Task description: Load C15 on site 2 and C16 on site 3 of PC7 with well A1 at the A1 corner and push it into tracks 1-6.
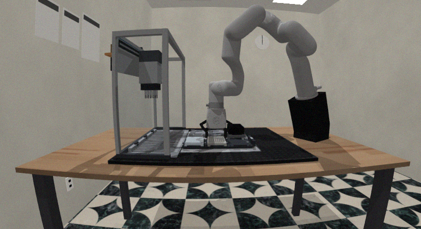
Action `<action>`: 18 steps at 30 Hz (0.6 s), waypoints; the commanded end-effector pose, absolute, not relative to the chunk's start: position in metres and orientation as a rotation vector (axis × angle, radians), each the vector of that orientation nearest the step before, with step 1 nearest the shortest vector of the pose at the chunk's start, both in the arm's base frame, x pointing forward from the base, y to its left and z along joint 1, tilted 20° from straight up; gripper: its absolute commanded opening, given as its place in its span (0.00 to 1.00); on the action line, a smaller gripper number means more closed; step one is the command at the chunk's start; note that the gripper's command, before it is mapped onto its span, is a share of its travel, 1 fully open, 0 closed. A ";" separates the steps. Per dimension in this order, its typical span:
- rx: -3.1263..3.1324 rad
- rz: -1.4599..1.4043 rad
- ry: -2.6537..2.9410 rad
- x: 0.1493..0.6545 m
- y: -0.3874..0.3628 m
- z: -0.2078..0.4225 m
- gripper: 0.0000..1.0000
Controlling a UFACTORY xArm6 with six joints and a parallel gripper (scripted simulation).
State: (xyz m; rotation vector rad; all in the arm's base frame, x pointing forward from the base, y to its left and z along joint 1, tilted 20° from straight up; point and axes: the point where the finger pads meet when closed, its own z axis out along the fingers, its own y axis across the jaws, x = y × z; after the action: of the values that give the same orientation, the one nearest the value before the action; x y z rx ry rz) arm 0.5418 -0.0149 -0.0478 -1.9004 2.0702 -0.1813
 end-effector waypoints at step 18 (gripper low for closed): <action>-1.900 -0.184 2.068 0.543 -0.005 -0.045 1.00</action>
State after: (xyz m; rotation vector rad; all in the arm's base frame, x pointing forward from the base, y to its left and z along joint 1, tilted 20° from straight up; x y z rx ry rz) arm 0.5423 -0.0068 -0.0466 -1.9010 2.0696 -0.1810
